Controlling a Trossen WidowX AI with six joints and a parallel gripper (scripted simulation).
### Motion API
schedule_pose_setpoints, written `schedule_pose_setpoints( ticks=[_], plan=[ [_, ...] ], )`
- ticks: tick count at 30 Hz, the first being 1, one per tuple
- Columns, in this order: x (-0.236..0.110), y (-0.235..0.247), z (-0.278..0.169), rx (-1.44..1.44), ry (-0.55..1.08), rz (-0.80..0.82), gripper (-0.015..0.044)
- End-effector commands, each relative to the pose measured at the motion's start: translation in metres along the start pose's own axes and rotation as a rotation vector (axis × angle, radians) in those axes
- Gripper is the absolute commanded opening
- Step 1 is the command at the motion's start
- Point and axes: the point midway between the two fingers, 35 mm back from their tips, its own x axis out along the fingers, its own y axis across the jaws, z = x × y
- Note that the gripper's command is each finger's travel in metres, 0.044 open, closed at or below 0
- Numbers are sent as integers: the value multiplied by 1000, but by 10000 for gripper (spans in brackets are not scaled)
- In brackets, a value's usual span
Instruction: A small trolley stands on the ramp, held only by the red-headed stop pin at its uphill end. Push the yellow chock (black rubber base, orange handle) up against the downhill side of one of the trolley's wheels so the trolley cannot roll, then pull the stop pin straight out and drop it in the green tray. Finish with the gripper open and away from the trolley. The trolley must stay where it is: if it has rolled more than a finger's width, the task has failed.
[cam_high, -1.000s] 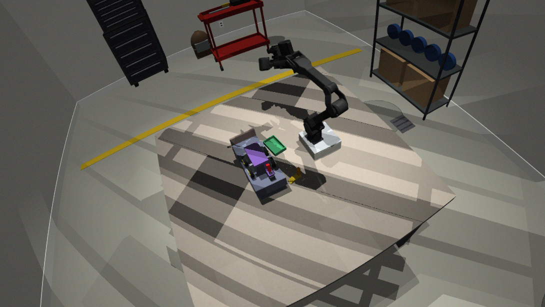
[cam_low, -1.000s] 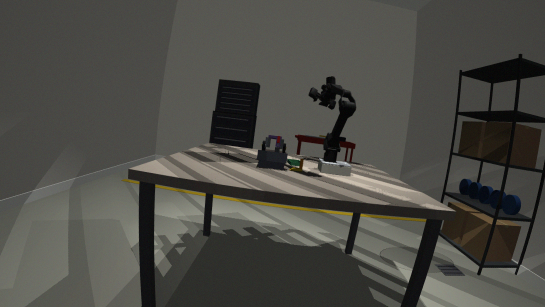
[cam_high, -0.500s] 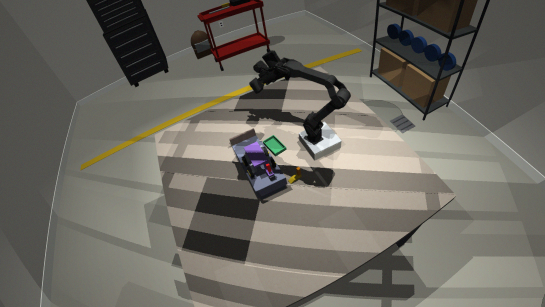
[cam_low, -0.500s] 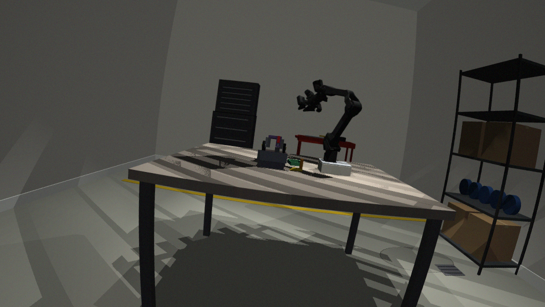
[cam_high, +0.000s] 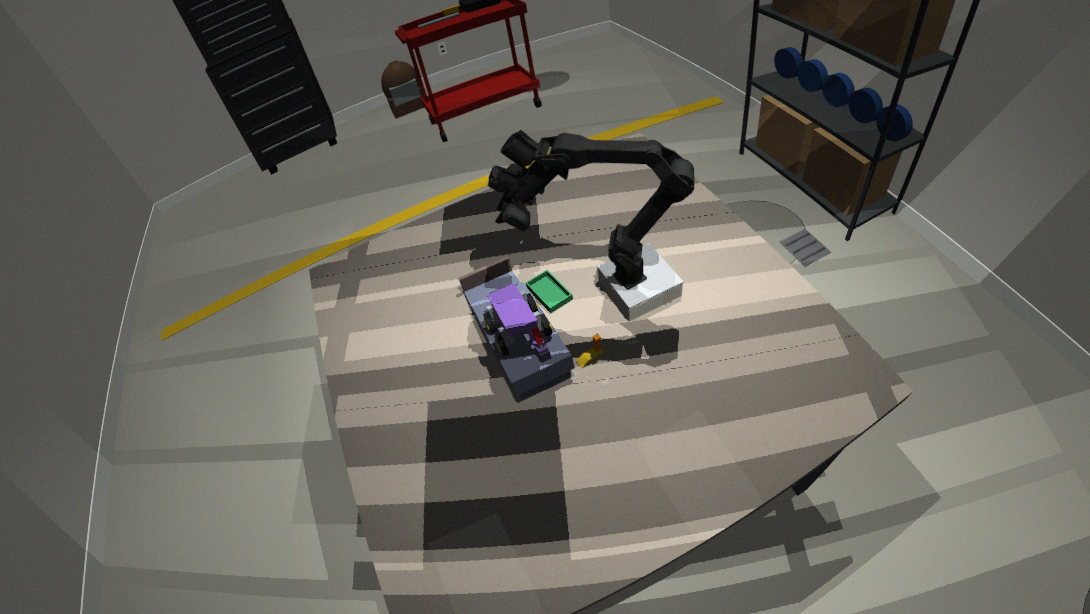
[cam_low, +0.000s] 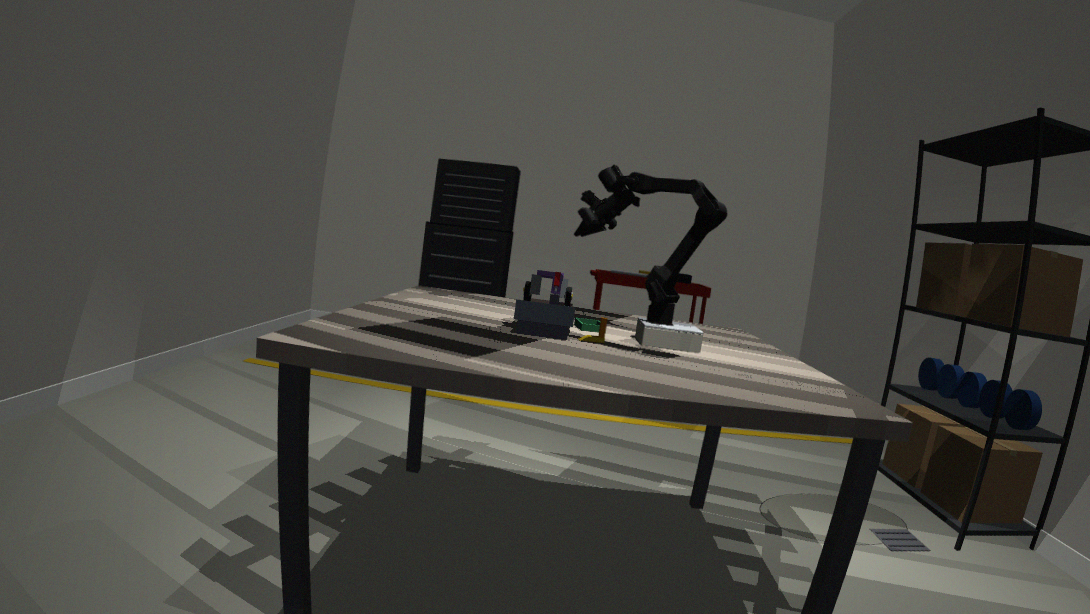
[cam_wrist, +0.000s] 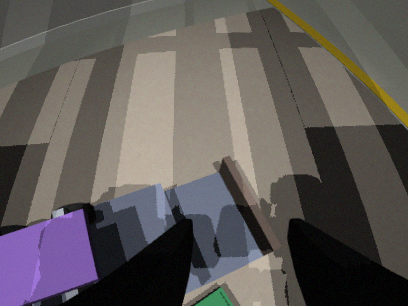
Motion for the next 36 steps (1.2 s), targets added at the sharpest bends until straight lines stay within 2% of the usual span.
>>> schedule_pose_setpoints(
  ticks=[1,17,36],
  plan=[
    [8,23,-8,-115,49,61,190],
    [17,128,-59,-685,221,358,190],
    [-16,212,-147,-1430,343,693,190]
  ],
)
